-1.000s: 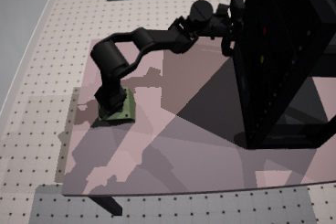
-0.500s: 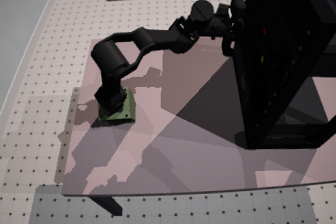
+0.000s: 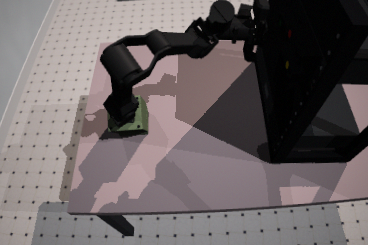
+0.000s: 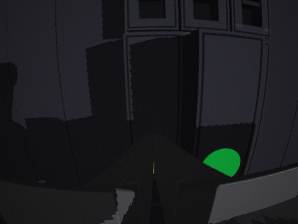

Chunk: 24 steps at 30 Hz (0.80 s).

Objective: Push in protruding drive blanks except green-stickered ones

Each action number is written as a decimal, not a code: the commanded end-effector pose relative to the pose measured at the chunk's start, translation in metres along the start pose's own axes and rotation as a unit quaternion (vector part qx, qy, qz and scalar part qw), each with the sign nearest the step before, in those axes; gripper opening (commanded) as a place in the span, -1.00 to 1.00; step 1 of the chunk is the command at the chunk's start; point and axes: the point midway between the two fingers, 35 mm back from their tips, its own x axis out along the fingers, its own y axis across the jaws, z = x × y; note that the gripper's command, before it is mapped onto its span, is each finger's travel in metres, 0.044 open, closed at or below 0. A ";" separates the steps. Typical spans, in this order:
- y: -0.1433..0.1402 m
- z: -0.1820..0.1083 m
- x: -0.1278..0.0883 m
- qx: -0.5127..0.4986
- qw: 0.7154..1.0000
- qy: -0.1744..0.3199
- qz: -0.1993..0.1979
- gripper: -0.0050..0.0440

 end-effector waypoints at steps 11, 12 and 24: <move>-0.012 -0.002 0.002 0.009 1.000 -0.002 -0.013 -0.80; -0.012 -0.002 0.002 0.009 1.000 -0.002 -0.013 -0.80; -0.012 -0.001 0.005 0.009 1.000 -0.002 -0.013 -0.80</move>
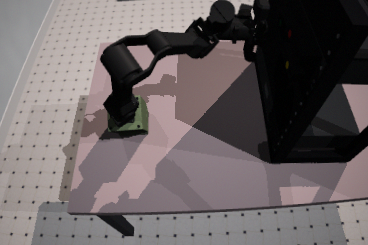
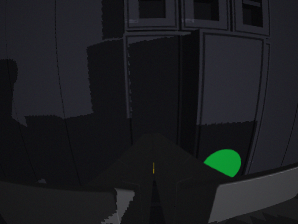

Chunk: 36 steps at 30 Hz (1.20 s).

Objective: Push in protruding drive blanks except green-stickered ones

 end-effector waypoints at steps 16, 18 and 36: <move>-0.012 -0.001 0.005 0.009 1.000 -0.002 -0.013 -0.80; -0.012 -0.001 0.005 0.009 1.000 -0.002 -0.013 -0.80; -0.012 0.000 0.008 0.009 1.000 -0.002 -0.013 -0.80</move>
